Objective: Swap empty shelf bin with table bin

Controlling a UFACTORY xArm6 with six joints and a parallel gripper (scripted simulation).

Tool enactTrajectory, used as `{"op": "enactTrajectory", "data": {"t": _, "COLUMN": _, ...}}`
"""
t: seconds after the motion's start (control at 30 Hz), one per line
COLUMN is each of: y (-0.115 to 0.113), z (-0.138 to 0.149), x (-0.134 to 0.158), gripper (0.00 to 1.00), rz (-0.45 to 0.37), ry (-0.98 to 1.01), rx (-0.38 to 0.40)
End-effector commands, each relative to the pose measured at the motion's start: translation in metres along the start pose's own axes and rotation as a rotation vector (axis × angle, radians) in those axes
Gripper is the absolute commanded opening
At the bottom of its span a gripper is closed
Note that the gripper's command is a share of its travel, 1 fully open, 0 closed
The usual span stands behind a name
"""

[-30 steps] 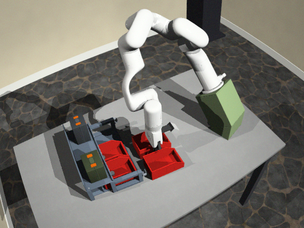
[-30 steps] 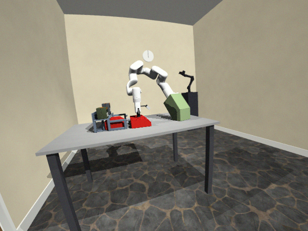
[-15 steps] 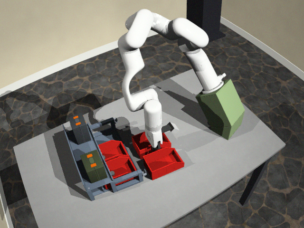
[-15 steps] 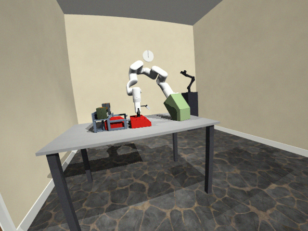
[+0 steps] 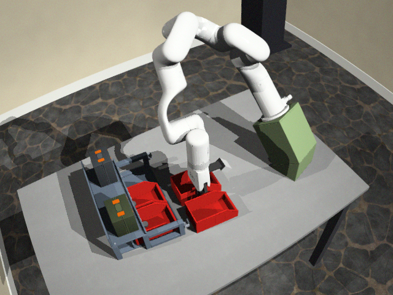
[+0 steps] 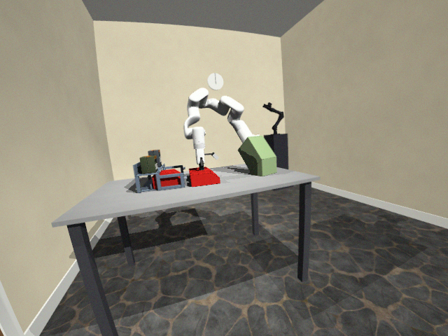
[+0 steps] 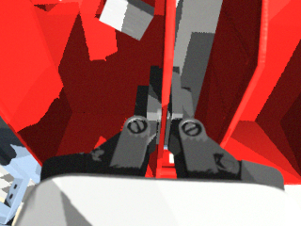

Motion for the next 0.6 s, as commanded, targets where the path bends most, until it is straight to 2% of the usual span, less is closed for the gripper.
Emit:
{"op": "enactTrajectory", "data": {"t": 0.0, "y": -0.001, "z": 0.001, "x": 0.001, "gripper": 0.00, "rz": -0.002, "ry": 0.000, "rx": 0.002}}
{"op": "enactTrajectory", "data": {"t": 0.23, "y": -0.003, "z": 0.001, "x": 0.001, "gripper": 0.00, "rz": -0.002, "ry": 0.000, "rx": 0.002}}
{"op": "enactTrajectory", "data": {"t": 0.57, "y": -0.023, "z": 0.001, "x": 0.001, "gripper": 0.00, "rz": -0.002, "ry": 0.000, "rx": 0.002}}
Point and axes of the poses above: the point where the finger pads meet when closed, its own y axis out along the fingers, its own z axis across the jaws, x = y × z, the point moved 2 cm from there along -y, back along the fingers, and after that the axes turned 11 degrees about y, right-handed, at the moved point
